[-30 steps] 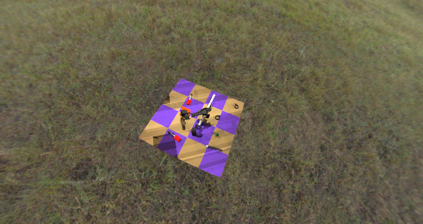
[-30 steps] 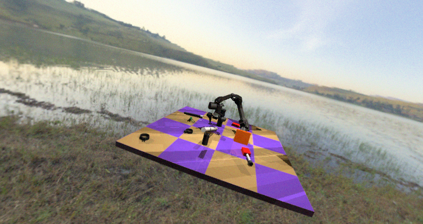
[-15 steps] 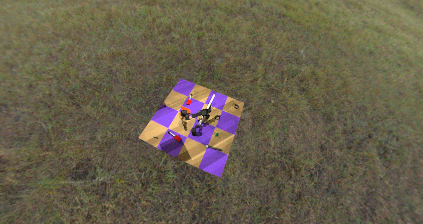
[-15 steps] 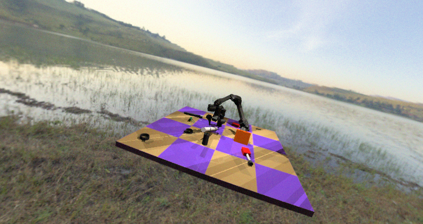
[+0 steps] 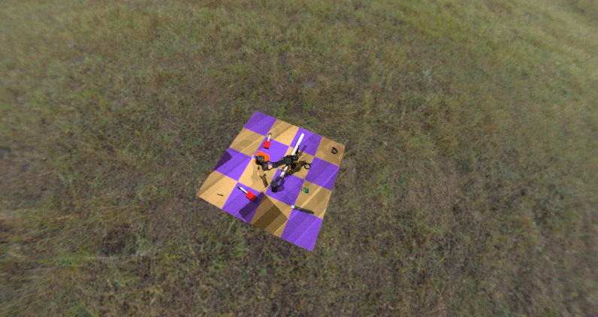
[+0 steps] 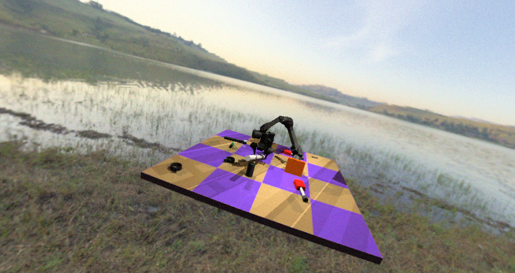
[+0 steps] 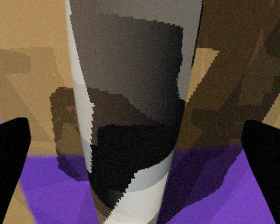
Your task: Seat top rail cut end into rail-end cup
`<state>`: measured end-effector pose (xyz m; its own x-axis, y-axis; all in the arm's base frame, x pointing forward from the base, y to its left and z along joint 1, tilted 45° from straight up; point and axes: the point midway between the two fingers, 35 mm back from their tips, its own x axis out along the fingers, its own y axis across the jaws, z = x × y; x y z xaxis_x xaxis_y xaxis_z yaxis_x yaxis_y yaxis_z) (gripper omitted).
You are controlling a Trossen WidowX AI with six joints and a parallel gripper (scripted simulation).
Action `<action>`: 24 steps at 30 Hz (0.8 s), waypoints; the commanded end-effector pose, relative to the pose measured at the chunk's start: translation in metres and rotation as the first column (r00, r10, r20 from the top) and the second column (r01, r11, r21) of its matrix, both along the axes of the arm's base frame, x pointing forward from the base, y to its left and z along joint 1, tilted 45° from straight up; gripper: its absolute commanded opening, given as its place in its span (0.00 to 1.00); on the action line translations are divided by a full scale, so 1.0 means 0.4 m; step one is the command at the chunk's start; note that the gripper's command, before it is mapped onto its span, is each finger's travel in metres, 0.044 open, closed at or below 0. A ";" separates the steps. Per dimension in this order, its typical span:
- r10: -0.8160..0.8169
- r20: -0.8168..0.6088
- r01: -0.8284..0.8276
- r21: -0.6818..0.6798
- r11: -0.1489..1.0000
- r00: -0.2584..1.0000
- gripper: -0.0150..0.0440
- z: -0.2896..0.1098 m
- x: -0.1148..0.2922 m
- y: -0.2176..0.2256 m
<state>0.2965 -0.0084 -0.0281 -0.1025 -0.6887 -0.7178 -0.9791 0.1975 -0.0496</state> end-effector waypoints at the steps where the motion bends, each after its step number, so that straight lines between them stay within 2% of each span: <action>1: 0.002 -0.009 -0.002 -0.007 1.000 1.000 1.00 -0.011 -0.007 -0.015; 12: 0.002 -0.009 -0.002 -0.009 1.000 1.000 1.00 -0.036 -0.015 -0.042; 22: 0.002 -0.009 -0.002 -0.008 1.000 1.000 0.56 -0.037 -0.014 -0.042; 24: 0.002 -0.009 -0.002 -0.008 1.000 1.000 0.53 -0.037 -0.014 -0.042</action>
